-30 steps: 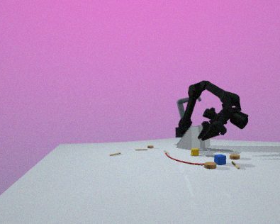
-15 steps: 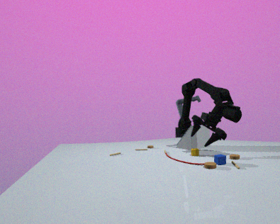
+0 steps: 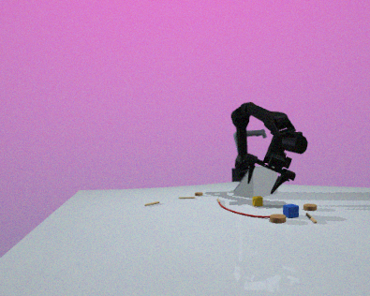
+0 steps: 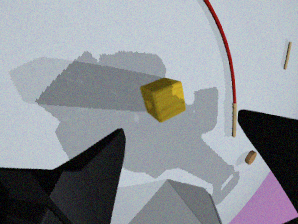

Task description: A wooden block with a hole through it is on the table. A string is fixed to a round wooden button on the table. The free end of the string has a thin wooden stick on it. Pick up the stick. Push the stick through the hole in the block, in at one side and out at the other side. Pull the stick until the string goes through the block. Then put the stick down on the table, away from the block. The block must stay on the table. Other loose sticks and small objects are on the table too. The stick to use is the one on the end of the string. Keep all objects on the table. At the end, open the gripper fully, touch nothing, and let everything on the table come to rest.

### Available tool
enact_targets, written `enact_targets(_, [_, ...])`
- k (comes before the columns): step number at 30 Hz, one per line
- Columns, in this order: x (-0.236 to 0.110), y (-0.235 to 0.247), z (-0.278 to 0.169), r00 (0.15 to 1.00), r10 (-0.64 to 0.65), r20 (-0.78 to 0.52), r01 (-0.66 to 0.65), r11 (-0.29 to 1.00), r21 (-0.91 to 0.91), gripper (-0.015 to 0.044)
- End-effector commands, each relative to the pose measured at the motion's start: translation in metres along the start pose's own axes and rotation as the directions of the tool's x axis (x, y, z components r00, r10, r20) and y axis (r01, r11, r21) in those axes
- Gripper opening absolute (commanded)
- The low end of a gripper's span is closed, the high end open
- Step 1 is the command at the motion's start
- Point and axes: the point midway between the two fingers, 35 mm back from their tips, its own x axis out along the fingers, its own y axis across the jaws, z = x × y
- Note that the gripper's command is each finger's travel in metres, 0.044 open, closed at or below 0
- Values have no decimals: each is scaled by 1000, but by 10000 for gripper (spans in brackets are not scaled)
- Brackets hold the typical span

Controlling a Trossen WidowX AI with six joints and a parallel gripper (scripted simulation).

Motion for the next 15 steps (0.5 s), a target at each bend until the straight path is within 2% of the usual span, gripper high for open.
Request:
enact_targets(1, [4,-11,0,974,226,3,-172,749,-640,440])
enact_targets(8, [6,-17,2,946,324,21,-148,486,-861,440])
enact_targets(15, [7,-23,5,914,403,44,-32,179,-983,440])
